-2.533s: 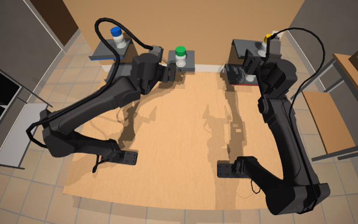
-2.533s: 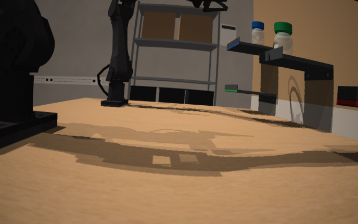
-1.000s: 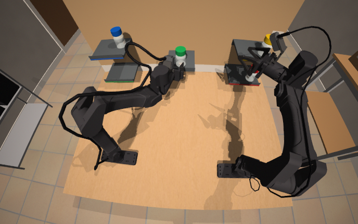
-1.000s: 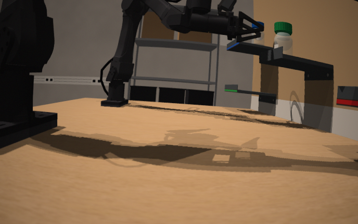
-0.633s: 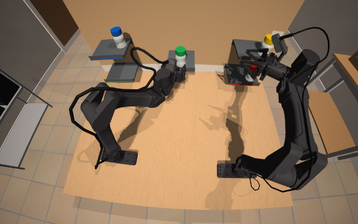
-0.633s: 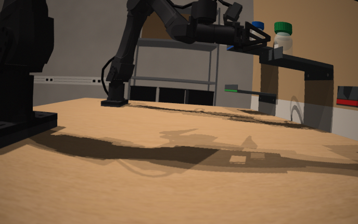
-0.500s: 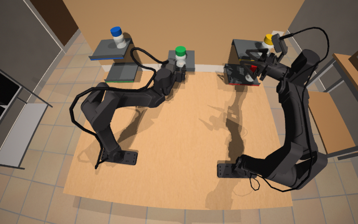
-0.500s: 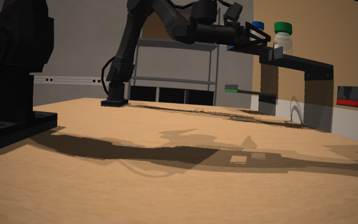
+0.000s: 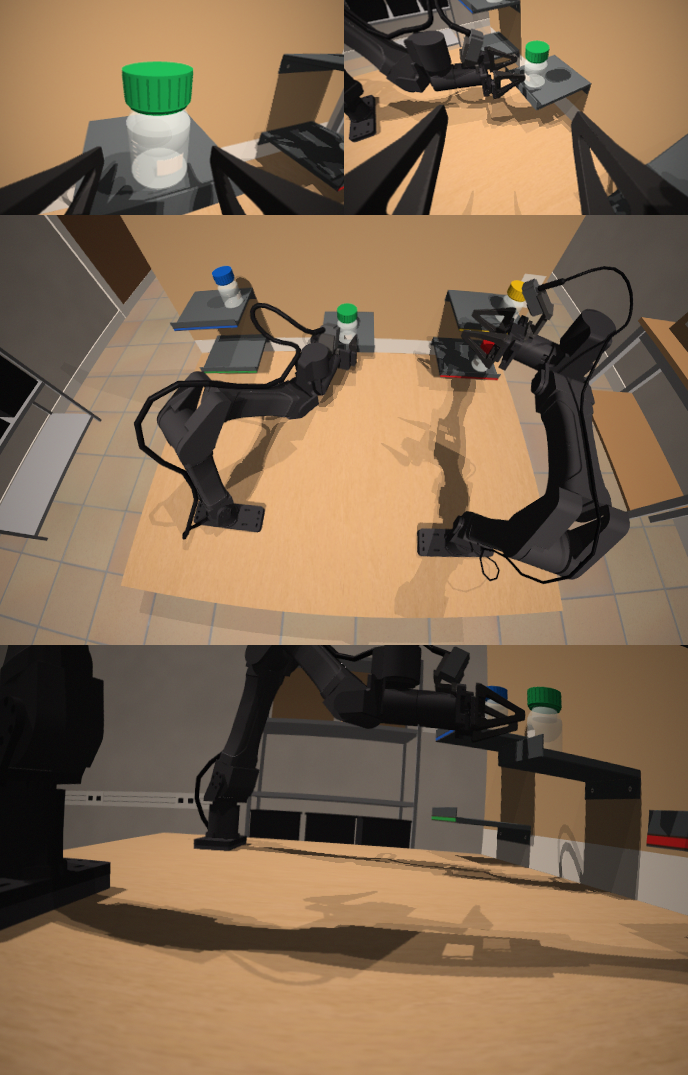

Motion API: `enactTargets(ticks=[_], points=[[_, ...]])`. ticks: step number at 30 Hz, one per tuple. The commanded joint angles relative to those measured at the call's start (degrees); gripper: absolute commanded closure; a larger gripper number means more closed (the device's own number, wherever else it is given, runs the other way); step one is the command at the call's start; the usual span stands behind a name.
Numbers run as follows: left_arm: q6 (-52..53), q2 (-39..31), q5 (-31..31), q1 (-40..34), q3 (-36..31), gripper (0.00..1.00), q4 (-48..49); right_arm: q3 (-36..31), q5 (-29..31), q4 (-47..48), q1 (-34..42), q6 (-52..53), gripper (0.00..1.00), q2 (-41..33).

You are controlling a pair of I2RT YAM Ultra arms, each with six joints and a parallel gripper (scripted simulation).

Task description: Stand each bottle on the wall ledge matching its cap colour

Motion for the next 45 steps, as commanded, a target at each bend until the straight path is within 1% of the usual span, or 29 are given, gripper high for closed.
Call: enactTargets(ticks=[1,29,38,39,43,44,45], points=[[0.24,0.72,0.97,0.86,3.46,0.19,-1.11,1.64,-0.47,0.65,-0.38,0.46,0.12,0.55],[0.23,7.06,3.07,2.95,12.56,0.19,-3.82,1.59,-0.47,0.85,-0.38,0.61,0.12,0.55],[0.22,7.04,2.98,2.94,12.92,0.19,-3.61,1.59,-0.47,0.86,-0.38,0.61,0.12,0.55],[0.22,7.04,2.97,2.94,12.92,0.28,-3.61,1.59,-0.47,0.86,-0.38,0.61,0.12,0.55],[0.22,7.04,2.97,2.94,12.92,0.28,-3.61,1.59,-0.47,0.86,-0.38,0.62,0.12,0.55],[0.22,7.04,2.97,2.94,12.92,0.32,-3.61,1.59,-0.47,0.86,-0.38,0.62,0.12,0.55],[0.21,6.79,2.62,2.64,12.36,0.32,-3.28,1.59,-0.47,0.86,-0.38,0.62,0.12,0.55]])
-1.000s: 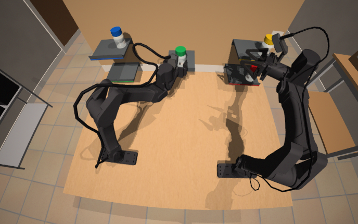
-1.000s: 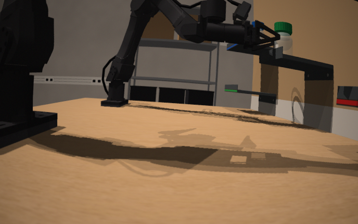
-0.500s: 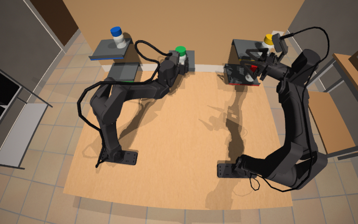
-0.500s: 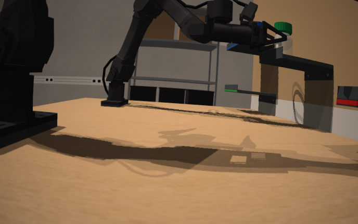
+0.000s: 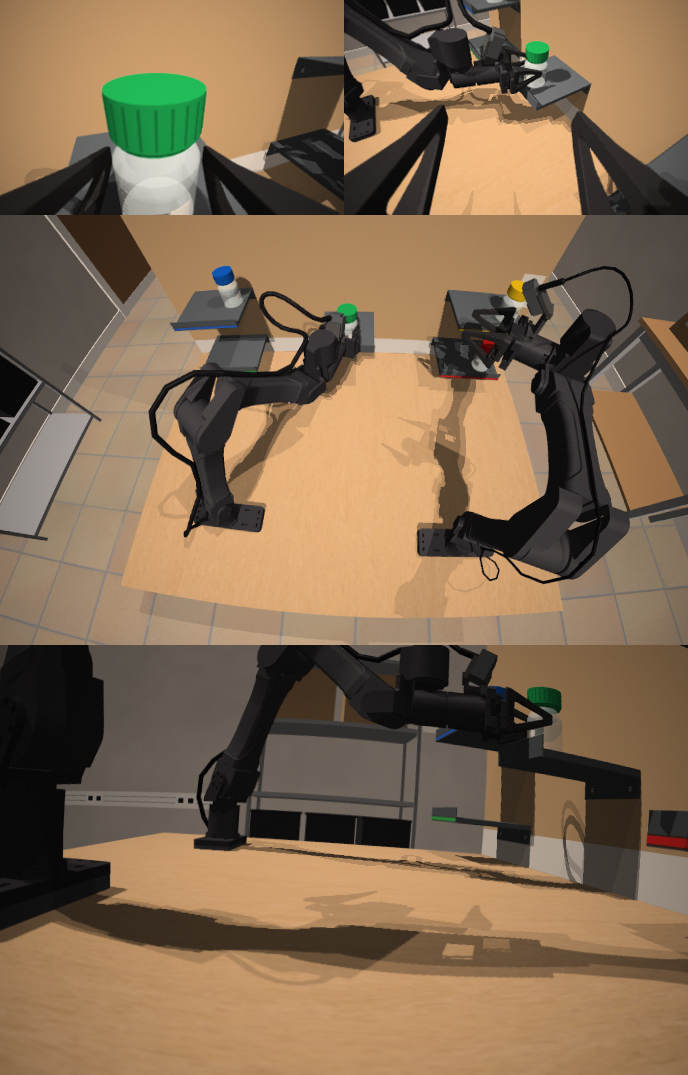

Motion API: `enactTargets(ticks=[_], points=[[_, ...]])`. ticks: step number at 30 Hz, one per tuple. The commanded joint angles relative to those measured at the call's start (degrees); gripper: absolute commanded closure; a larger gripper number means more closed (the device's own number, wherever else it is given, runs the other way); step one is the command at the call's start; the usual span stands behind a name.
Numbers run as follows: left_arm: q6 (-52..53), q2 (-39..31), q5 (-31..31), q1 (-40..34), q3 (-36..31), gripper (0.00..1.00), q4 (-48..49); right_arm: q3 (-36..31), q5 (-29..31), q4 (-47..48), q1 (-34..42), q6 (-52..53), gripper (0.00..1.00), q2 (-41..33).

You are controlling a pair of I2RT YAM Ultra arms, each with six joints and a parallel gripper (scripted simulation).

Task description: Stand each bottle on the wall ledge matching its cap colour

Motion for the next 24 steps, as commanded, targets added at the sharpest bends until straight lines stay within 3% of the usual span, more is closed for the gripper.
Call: enactTargets(ticks=[1,5,15,19,23,24], points=[[0.21,-0.47,0.11,0.15,1.71,0.32,0.26,1.59,-0.43,0.49,-0.38,0.33,0.12,0.55],[0.21,-0.96,0.06,0.11,1.43,0.40,0.38,1.59,-0.43,0.49,-0.38,0.33,0.12,0.55],[0.21,-1.44,0.01,0.06,1.68,0.49,0.92,1.59,-0.43,0.50,-0.38,0.33,0.12,0.55],[0.21,-1.44,0.01,0.06,1.68,0.94,0.92,1.59,-0.43,0.50,-0.38,0.33,0.12,0.55],[0.24,-2.25,0.02,0.06,2.44,0.49,-1.74,1.59,-0.43,0.50,-0.38,0.34,0.12,0.55],[0.27,-2.94,0.02,0.06,3.01,0.48,-2.91,1.59,-0.43,0.50,-0.38,0.34,0.12,0.55]])
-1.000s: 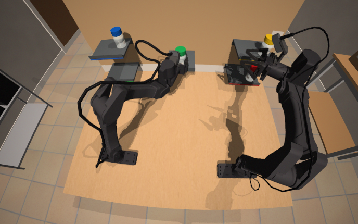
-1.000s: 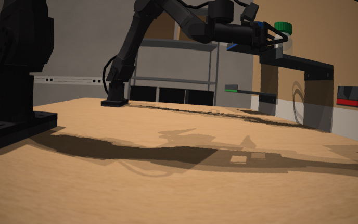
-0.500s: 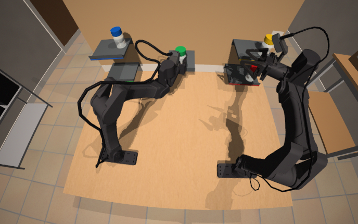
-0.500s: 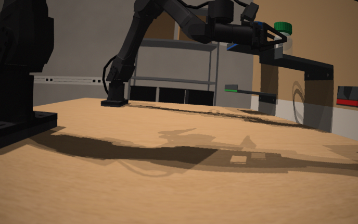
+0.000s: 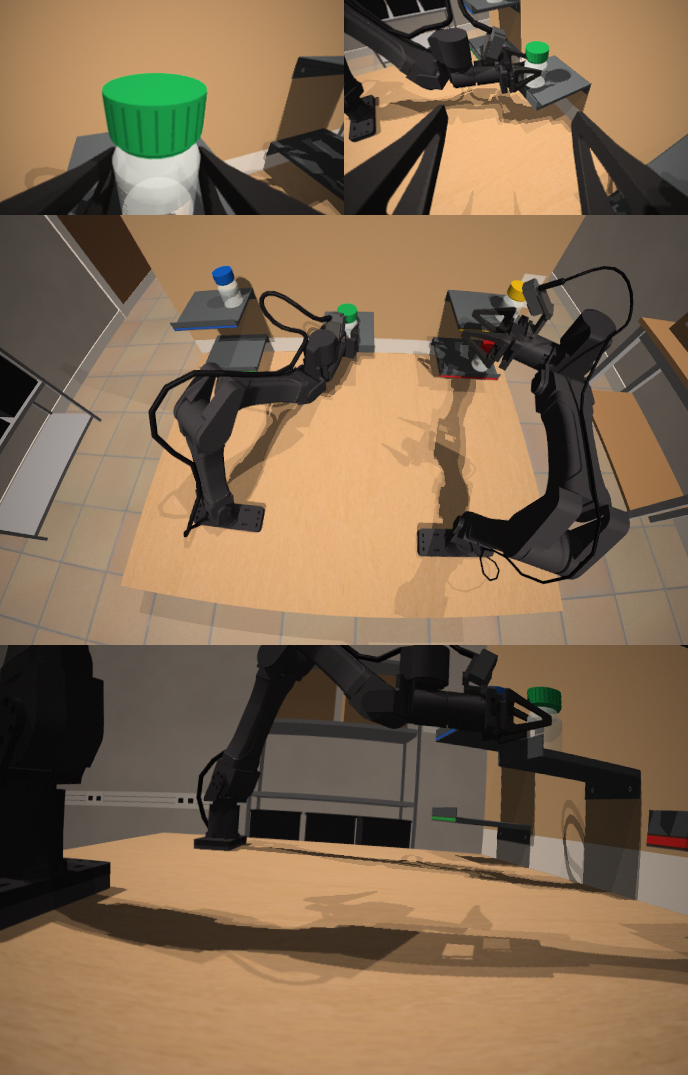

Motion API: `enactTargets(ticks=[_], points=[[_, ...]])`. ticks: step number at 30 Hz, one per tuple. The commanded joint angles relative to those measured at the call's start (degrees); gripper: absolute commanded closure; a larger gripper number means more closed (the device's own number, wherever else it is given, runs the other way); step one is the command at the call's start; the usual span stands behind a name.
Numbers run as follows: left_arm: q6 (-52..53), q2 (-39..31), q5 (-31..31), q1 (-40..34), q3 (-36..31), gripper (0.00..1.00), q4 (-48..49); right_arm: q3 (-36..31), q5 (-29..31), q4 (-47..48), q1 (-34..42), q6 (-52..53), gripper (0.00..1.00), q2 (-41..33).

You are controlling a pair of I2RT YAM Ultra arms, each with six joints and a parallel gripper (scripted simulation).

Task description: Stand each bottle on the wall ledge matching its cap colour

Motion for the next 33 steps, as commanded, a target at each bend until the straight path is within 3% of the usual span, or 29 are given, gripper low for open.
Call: enactTargets(ticks=[1,14,33], points=[[0.32,-3.72,0.05,0.06,3.62,0.48,-4.04,1.59,-0.43,0.50,-0.38,0.34,0.12,0.55],[0.30,-8.11,0.03,0.03,13.98,0.48,-18.83,1.59,-0.43,0.50,-0.38,0.34,0.12,0.55],[0.29,-11.13,1.57,-2.16,12.92,0.48,-15.85,1.59,-0.43,0.50,-0.38,0.34,0.12,0.55]])
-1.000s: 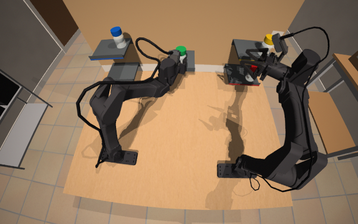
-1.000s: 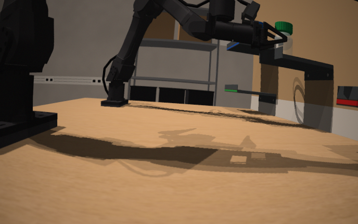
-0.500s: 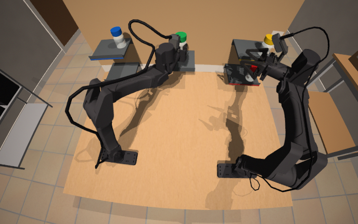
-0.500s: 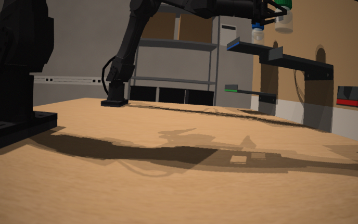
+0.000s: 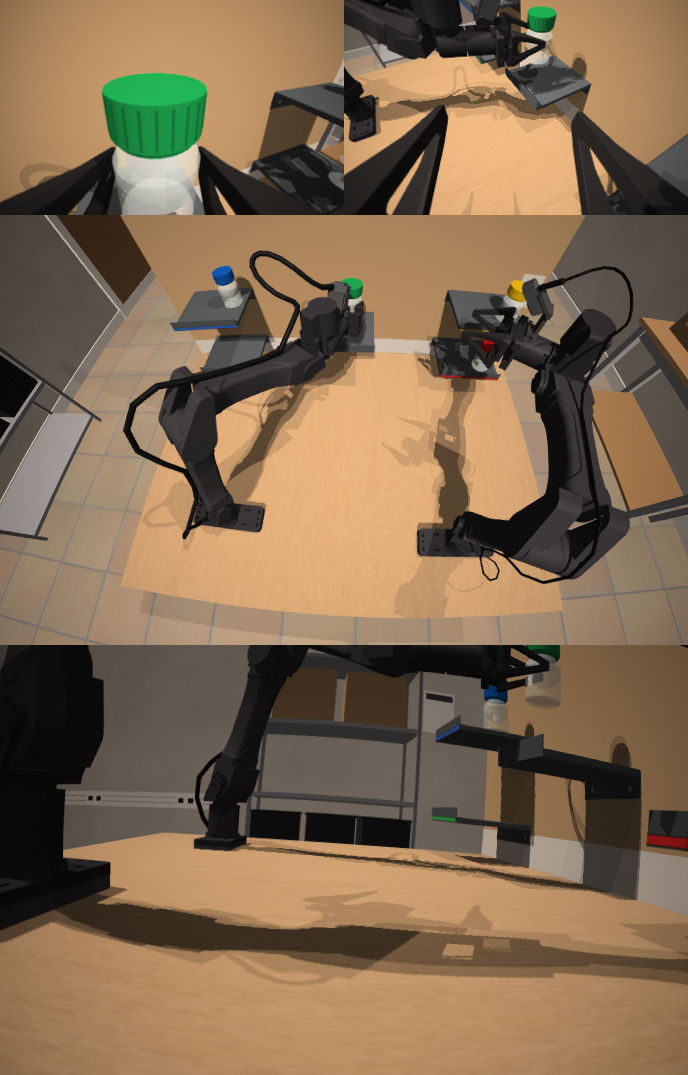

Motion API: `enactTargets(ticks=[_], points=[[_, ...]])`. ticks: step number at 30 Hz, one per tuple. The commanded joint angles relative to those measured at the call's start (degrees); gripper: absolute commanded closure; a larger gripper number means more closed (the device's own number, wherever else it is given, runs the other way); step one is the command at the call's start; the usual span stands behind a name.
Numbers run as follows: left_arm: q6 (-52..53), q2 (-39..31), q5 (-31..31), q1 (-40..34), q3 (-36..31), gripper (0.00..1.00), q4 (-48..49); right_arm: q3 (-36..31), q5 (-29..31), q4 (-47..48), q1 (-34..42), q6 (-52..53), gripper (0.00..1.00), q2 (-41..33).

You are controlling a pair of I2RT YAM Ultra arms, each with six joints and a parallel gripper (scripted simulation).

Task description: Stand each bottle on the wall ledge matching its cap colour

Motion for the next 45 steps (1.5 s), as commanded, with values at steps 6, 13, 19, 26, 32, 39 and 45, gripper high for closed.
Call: enactTargets(ticks=[6,13,19,26,32,39,45], points=[[0.00,-8.20,-0.96,-2.32,-3.91,0.48,5.40,1.59,-0.43,0.50,-0.38,0.34,0.12,0.55],[0.01,-13.73,-2.59,-4.21,-10.41,0.48,6.63,1.59,-0.43,0.50,-0.38,0.34,0.12,0.55],[-0.04,-18.89,-4.20,-6.16,-16.09,0.48,7.34,1.59,-0.43,0.50,-0.38,0.34,0.12,0.55],[0.22,-21.98,-6.33,-7.46,-19.95,0.48,5.95,1.59,-0.43,0.50,-0.38,0.34,0.12,0.55],[0.16,-23.67,-8.17,-8.19,-22.44,0.48,4.77,1.59,-0.43,0.50,-0.38,0.34,0.12,0.55],[0.31,-24.06,-9.79,-7.30,-23.49,0.48,3.95,1.59,-0.43,0.50,-0.38,0.34,0.12,0.55],[0.33,-24.12,-9.80,-7.29,-23.56,0.48,3.96,1.59,-0.43,0.50,-0.38,0.34,0.12,0.55]])
